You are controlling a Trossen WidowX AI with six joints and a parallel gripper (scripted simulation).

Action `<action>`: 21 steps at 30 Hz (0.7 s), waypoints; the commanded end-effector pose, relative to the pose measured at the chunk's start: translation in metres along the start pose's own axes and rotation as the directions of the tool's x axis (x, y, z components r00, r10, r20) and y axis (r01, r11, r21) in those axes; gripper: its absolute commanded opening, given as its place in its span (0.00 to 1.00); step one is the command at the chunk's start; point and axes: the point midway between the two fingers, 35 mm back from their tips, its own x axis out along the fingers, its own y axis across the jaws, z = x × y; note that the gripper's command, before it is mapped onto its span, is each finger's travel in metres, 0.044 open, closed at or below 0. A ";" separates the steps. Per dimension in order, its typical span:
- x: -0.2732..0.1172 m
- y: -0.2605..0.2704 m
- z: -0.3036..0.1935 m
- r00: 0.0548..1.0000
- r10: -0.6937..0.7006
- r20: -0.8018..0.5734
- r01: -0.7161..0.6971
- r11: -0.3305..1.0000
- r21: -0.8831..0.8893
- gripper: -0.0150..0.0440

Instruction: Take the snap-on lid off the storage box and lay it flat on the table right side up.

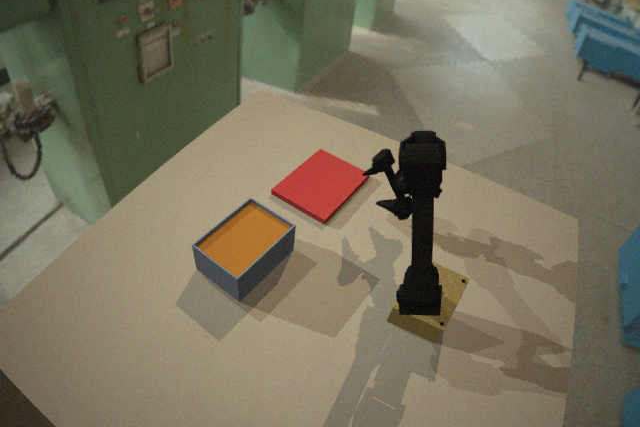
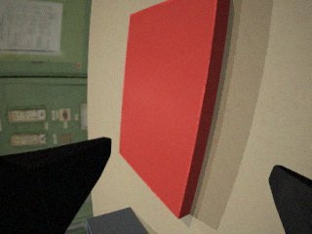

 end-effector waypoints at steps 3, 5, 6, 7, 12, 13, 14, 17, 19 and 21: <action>-0.010 0.007 0.001 1.000 0.001 0.002 -0.001 1.000 -0.006 1.00; -0.014 0.009 0.001 1.000 0.001 0.002 -0.001 1.000 -0.006 1.00; -0.015 0.010 0.001 1.000 0.001 0.002 -0.001 1.000 -0.006 1.00; -0.017 0.011 0.001 1.000 0.001 0.003 -0.001 1.000 -0.006 1.00; -0.026 0.016 0.001 1.000 0.000 0.003 0.000 1.000 -0.006 1.00; -0.028 0.017 0.001 1.000 0.000 0.003 0.000 1.000 -0.006 1.00; -0.029 0.018 0.001 1.000 0.000 0.003 0.000 1.000 -0.006 1.00; -0.035 0.021 0.001 1.000 0.000 0.004 0.000 1.000 -0.006 1.00; -0.038 0.022 0.001 1.000 0.000 0.004 0.000 1.000 -0.006 1.00; -0.042 0.024 0.001 1.000 0.000 0.004 0.000 1.000 -0.006 1.00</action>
